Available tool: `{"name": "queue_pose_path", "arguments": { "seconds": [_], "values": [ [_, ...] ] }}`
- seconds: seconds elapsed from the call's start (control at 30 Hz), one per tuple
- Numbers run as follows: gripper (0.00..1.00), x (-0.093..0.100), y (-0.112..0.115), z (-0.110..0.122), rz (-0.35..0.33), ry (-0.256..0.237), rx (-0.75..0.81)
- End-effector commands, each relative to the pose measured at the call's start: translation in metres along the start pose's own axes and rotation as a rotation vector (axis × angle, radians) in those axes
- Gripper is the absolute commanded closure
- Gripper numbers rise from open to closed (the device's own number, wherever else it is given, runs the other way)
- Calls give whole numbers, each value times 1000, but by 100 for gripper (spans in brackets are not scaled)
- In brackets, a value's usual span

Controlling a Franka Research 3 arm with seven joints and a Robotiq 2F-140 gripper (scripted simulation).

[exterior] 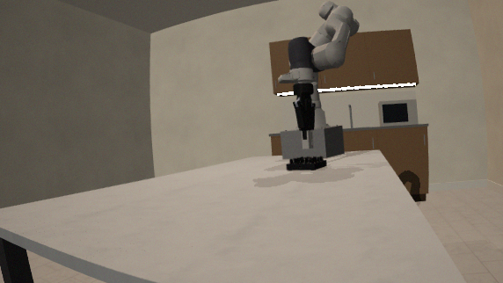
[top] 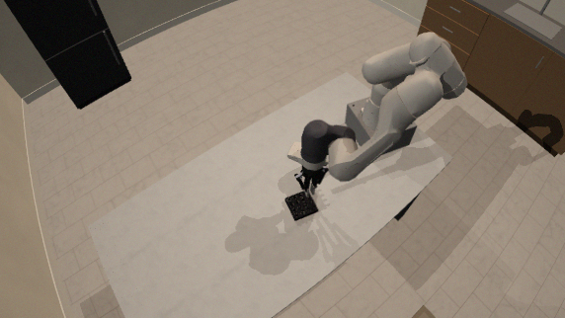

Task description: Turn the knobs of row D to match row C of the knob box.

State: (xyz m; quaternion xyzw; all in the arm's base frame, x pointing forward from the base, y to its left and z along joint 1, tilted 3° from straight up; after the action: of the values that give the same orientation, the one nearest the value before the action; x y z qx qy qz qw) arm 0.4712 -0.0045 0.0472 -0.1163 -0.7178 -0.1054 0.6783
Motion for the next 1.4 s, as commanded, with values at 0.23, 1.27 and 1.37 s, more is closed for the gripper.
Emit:
{"name": "queue_pose_path", "arguments": {
  "seconds": [0.23,1.27,1.37],
  "values": [
    [88,1,-3,2,6,10,-264],
    [88,5,-5,3,13,11,-711],
    [88,5,-5,3,14,11,-755]
  ]
}}
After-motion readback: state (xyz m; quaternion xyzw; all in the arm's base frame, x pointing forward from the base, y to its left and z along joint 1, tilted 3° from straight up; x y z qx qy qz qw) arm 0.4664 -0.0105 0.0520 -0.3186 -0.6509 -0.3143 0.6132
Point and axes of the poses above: the point where the finger pads meet when closed, its own x axis back along the fingers, its own z axis across the jaws, y = z × x, the point moved 7 cm from there along x, back along the fingers, and after that the axes turned 8 degrees about x, right-handed, at the moved point
